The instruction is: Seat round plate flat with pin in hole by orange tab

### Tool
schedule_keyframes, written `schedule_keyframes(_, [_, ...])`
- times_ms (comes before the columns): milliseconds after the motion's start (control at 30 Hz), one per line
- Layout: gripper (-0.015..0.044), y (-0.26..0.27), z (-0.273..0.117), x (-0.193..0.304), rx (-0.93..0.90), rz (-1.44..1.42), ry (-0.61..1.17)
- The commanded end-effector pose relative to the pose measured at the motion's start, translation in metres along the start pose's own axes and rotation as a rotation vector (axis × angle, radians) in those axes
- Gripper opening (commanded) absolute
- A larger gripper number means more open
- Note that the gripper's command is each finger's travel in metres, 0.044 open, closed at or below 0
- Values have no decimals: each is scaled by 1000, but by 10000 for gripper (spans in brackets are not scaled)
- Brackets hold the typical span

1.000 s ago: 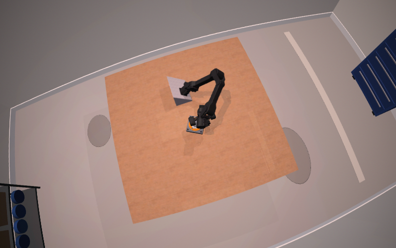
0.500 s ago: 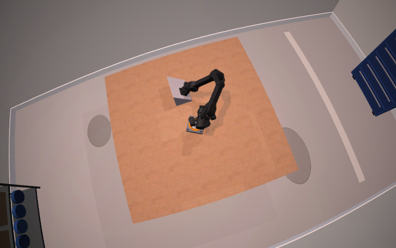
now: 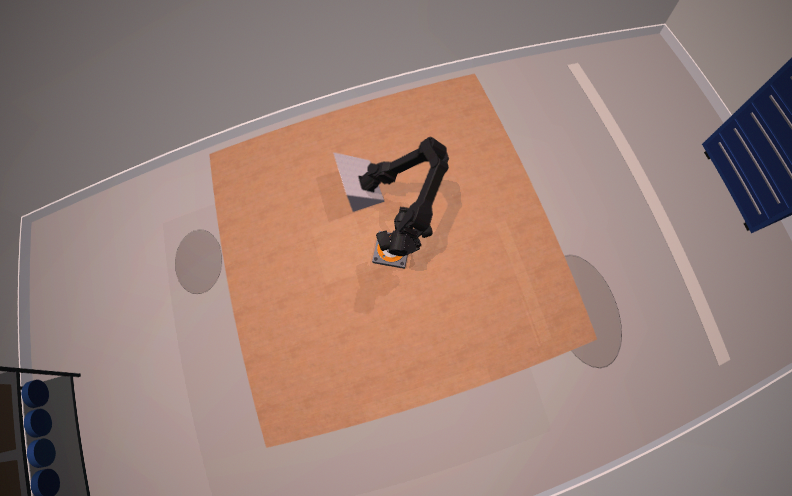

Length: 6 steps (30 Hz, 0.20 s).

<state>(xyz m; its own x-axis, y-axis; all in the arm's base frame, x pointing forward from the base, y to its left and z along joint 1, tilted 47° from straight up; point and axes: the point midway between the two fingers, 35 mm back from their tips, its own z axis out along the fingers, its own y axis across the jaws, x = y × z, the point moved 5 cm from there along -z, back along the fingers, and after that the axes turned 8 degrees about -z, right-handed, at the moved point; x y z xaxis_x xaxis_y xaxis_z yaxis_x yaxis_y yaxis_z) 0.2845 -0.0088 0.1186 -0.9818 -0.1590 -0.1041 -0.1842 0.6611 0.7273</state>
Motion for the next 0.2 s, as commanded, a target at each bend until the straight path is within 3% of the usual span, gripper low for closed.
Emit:
schedule_keyframes(0, [0,0,0,0,1,5,-3])
schedule_keyframes(167, [0,0,0,0,1,5,-3])
